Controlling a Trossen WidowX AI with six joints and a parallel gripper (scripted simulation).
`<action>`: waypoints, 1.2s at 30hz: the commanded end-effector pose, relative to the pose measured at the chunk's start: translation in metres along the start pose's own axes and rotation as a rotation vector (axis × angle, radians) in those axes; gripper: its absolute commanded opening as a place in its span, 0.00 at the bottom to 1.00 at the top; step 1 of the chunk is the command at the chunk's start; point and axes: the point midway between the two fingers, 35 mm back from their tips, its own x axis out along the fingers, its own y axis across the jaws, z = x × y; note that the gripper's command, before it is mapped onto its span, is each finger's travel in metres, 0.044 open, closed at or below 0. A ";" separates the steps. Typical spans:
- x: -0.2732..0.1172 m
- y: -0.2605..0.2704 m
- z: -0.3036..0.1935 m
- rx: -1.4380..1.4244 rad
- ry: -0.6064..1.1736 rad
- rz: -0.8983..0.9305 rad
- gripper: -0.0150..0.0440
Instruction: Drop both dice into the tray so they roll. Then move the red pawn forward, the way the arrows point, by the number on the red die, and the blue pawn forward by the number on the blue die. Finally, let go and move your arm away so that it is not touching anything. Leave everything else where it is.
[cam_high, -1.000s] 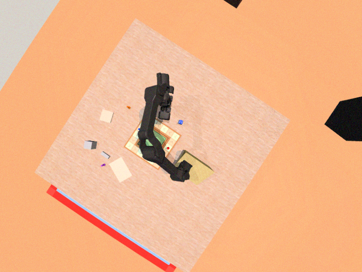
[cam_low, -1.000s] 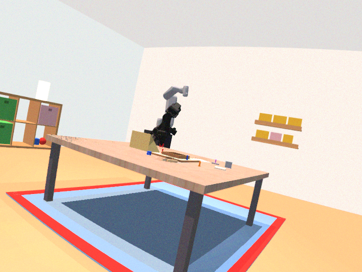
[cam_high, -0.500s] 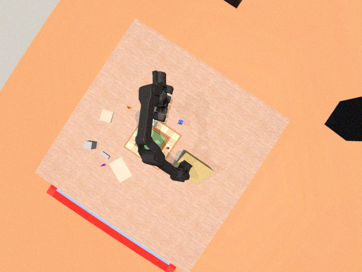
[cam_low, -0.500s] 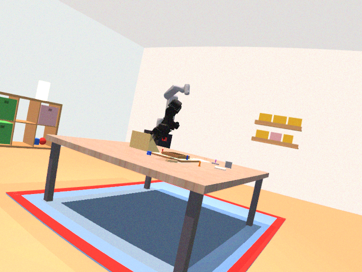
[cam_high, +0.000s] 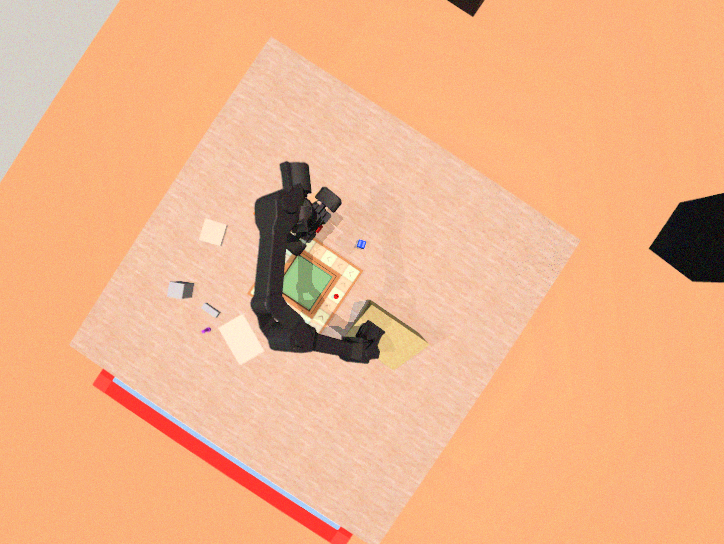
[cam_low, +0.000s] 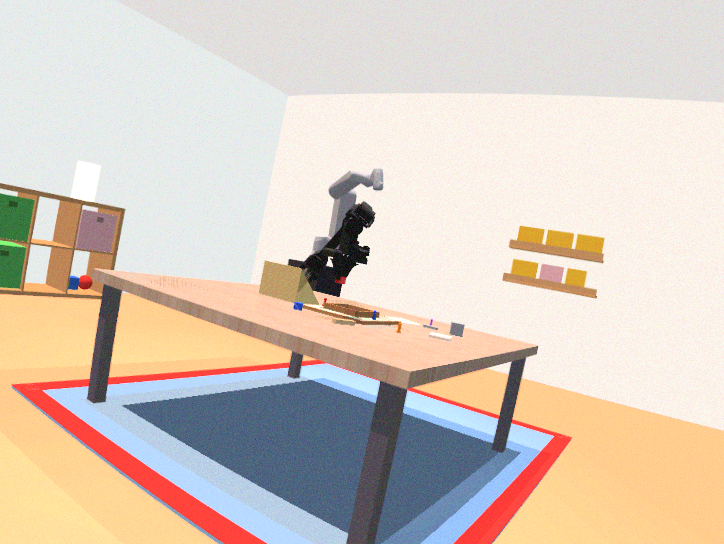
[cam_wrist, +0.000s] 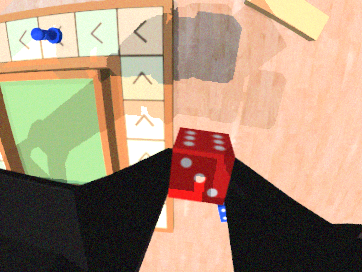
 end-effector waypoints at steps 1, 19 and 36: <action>0.002 0.013 -0.001 0.102 -0.002 0.004 0.25; 0.011 0.078 -0.011 0.621 0.000 0.007 0.25; 0.026 0.133 -0.033 1.109 0.009 0.015 0.25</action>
